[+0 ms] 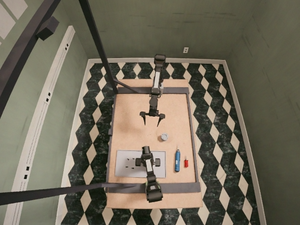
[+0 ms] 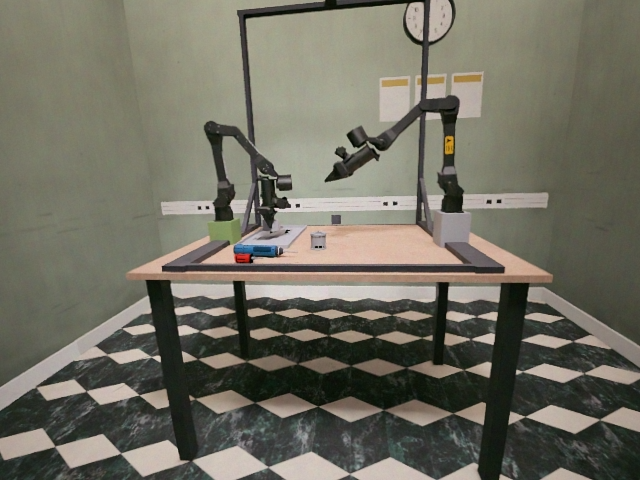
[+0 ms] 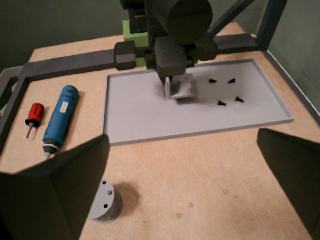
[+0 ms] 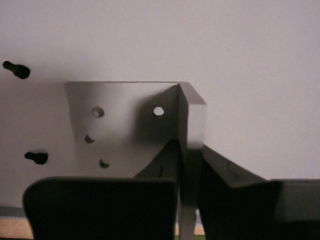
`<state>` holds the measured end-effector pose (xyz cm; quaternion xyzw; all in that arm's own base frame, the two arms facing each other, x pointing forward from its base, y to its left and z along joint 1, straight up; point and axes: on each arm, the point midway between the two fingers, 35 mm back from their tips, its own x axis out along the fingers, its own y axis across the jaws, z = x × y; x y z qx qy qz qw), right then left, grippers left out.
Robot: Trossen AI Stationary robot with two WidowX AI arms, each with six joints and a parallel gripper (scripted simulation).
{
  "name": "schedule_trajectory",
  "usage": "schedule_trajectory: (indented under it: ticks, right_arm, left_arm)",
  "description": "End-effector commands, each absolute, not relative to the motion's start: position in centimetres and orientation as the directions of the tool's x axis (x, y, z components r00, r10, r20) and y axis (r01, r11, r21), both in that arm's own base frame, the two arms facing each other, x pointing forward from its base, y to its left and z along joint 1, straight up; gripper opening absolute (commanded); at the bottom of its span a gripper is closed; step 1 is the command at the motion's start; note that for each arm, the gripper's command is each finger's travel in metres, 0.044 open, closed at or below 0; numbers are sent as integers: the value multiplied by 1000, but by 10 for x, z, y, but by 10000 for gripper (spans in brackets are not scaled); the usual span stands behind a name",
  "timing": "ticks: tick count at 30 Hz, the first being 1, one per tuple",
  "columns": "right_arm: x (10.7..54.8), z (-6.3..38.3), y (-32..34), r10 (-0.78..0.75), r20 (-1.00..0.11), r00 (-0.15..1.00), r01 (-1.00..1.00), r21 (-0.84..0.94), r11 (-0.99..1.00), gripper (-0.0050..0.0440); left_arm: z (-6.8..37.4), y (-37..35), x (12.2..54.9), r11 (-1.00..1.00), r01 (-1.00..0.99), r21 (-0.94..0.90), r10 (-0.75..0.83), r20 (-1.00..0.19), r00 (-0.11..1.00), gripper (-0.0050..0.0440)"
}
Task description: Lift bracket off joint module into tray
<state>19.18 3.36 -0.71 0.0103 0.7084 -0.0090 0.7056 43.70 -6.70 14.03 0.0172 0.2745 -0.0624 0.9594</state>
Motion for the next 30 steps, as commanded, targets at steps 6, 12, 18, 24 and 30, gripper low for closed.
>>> schedule_trajectory:
  ticks: [6,12,18,24,30]
  right_arm:
    - [193,-15,35,1,-1000,-2,33,1,999,-50]
    - [192,-22,34,1,-1000,-2,33,1,999,-50]
    - [192,-27,34,1,-1000,-2,33,1,999,-50]
    - [192,-30,34,1,-1000,-1,33,1,999,-50]
    - [192,-32,34,1,-1000,-2,33,1,999,-50]
  left_arm:
    - [150,-68,439,991,133,-1,-115,-508,854,440]
    - [150,-68,439,991,133,-1,-115,-508,854,440]
    - [150,-68,439,991,133,-1,-115,-508,854,440]
    - [150,-68,439,991,133,-1,-115,-508,854,440]
    - [150,-68,439,991,133,-1,-115,-508,854,440]
